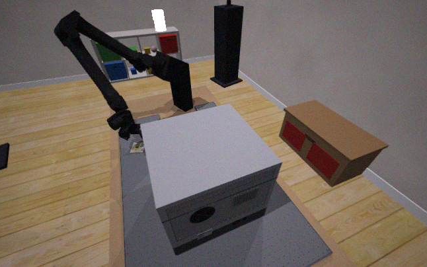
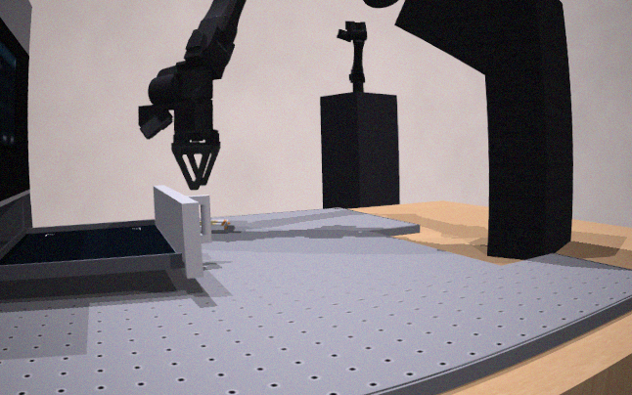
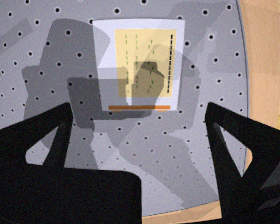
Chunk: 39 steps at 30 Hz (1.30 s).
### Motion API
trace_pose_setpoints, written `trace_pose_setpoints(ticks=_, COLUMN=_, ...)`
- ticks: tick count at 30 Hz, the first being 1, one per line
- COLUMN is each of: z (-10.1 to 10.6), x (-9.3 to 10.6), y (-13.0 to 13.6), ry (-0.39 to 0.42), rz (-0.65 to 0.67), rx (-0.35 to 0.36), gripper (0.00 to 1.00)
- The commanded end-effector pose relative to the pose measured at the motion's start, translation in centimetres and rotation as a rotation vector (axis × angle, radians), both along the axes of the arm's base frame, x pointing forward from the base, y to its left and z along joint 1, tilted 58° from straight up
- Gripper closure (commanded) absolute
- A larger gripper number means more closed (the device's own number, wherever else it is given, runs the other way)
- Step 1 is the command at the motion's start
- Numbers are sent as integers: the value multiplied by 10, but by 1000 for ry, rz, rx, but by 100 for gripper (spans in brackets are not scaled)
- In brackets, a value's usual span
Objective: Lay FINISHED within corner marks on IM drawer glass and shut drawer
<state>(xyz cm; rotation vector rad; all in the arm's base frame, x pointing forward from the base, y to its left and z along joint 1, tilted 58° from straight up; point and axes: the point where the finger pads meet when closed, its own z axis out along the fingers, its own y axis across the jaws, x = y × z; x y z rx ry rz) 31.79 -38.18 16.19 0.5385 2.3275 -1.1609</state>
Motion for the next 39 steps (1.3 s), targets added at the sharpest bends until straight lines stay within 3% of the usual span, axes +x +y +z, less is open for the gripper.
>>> trace_pose_setpoints(ticks=1, z=4, x=0, y=2, ry=1, rz=7, rx=-4, gripper=0)
trace_pose_setpoints(ticks=5, z=8, x=-3, y=1, ry=7, rz=10, rx=-8, gripper=0)
trace_pose_setpoints(ticks=7, z=-3, x=-1, y=-8, ry=13, rz=1, rx=-2, gripper=0)
trace_pose_setpoints(ticks=12, z=-3, x=1, y=-12, ry=8, rz=2, rx=-6, gripper=0)
trace_pose_setpoints(ticks=13, z=-6, x=11, y=-3, ry=11, rz=29, rx=-4, gripper=0)
trace_pose_setpoints(ticks=17, z=-7, x=2, y=-17, ry=9, rz=1, rx=-6, gripper=0)
trace_pose_setpoints(ticks=39, z=-22, x=12, y=-36, ry=10, rz=11, rx=-5, gripper=0)
